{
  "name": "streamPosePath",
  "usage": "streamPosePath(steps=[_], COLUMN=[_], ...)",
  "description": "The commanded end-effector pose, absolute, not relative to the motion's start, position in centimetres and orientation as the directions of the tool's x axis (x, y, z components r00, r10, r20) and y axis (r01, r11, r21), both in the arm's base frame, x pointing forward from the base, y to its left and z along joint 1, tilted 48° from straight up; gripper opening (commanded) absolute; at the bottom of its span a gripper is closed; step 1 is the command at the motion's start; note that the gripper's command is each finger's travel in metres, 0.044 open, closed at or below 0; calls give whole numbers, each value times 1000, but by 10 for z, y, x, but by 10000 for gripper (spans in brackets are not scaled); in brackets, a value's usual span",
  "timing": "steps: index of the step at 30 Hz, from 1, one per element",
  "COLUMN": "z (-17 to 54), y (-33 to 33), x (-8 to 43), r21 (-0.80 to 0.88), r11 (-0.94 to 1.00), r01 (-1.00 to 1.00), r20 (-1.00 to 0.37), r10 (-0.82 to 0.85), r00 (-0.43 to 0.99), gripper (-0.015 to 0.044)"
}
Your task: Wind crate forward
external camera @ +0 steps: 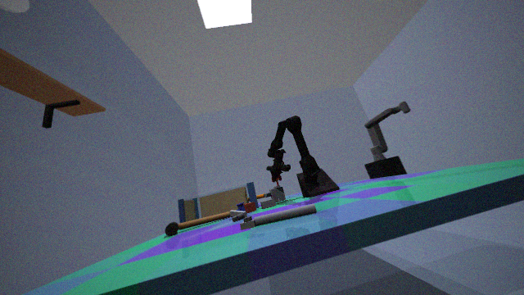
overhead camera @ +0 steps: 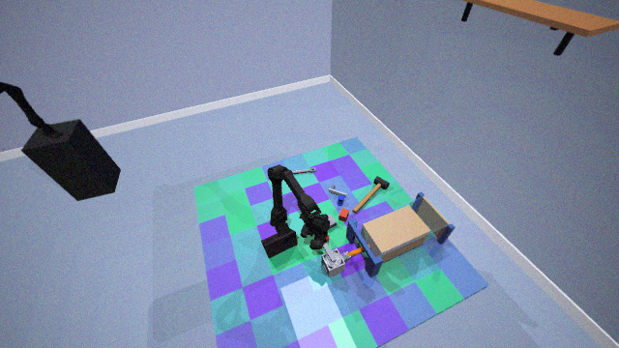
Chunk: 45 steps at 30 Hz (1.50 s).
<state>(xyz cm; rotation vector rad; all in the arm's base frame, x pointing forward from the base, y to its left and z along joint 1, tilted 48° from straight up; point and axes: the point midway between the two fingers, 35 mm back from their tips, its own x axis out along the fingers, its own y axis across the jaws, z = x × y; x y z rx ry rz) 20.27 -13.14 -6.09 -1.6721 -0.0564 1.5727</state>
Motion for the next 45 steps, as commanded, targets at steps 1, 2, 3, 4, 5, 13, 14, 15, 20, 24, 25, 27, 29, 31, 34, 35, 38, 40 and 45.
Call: streamPosePath(steps=[1,2,3,4,5,13,14,15,20,24,25,27,29,31,34,35,38,40,45], z=[-64,-64,-65,-65,-65,-67,-67,-67,-69,-70,-70,-71,-71,-72,-74,-74,-75,-76,-78], y=[-133,-133,-134,-134,-135,-138,-139,-139,-142,-144,-145,-146,-147,-148,-150,-151,-153,-154,-157], x=[188,187,186,185,184,176,175,174,169,165,164,163,161,159,156,156,153,151,148], r21=[-552,-552,-552,-552,-552,-551,-551,-551,-550,-550,-550,-550,-550,-550,-549,-549,-549,-549,-548], r11=[-667,-667,-667,-667,-667,-667,-667,-667,-667,-667,-667,-668,-668,-668,-668,-668,-668,-668,-668], r01=[-501,-501,-501,-501,-501,-502,-502,-502,-502,-502,-502,-502,-502,-502,-502,-502,-502,-503,-503], r20=[-821,-822,-822,-822,-822,-822,-822,-822,-822,-823,-823,-823,-823,-823,-823,-823,-823,-823,-824], r10=[538,538,538,538,538,537,537,537,537,537,537,537,536,536,536,536,536,536,535], r00=[189,189,189,189,189,188,188,188,188,188,188,188,187,187,187,187,187,187,187], gripper=[0,0,0,0,0,0,0,0,0,0,0,0,0,0,0,0,0,0,0])
